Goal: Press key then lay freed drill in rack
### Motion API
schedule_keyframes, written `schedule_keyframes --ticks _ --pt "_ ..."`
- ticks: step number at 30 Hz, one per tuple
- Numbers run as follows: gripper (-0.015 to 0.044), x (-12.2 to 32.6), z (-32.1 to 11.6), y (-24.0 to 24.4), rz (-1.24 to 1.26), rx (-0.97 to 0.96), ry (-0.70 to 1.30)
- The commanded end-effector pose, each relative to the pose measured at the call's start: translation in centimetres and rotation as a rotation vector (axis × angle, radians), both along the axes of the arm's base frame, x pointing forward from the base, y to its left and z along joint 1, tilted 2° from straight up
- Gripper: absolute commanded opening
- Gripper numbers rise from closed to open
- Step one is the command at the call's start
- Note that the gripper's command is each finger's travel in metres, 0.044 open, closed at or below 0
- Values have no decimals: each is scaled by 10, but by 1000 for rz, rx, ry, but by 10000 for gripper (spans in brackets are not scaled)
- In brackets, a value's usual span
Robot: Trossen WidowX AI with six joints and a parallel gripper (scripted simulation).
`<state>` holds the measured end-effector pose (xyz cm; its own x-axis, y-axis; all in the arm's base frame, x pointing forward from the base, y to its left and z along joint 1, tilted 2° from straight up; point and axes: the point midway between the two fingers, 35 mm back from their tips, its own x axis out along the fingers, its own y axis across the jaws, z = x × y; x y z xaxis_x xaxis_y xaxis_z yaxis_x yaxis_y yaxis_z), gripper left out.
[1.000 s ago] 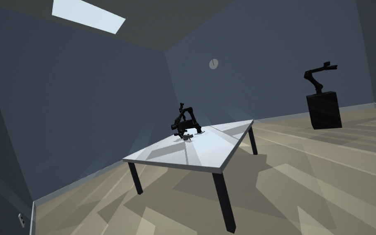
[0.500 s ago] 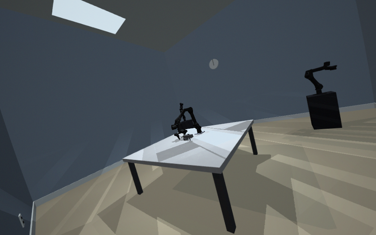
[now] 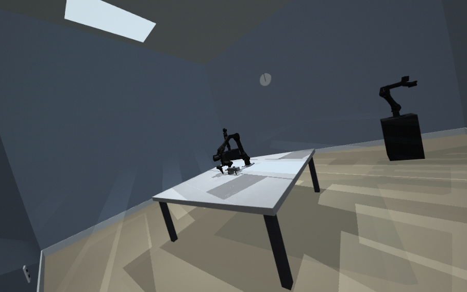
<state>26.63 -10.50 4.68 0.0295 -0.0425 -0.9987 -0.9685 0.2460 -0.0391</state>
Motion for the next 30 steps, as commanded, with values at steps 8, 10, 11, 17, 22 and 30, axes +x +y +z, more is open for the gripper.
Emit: schedule_keyframes --ticks 8,10,11,17,22,30 --pt "440 1 -2 5 -2 4 2" --pt "440 1 -3 6 -2 4 2" --pt "440 1 -3 6 -2 4 2" --pt "440 1 -4 8 -2 4 2" --pt "335 2 -2 6 1 0 -3" --pt "125 2 -2 6 1 0 -3"
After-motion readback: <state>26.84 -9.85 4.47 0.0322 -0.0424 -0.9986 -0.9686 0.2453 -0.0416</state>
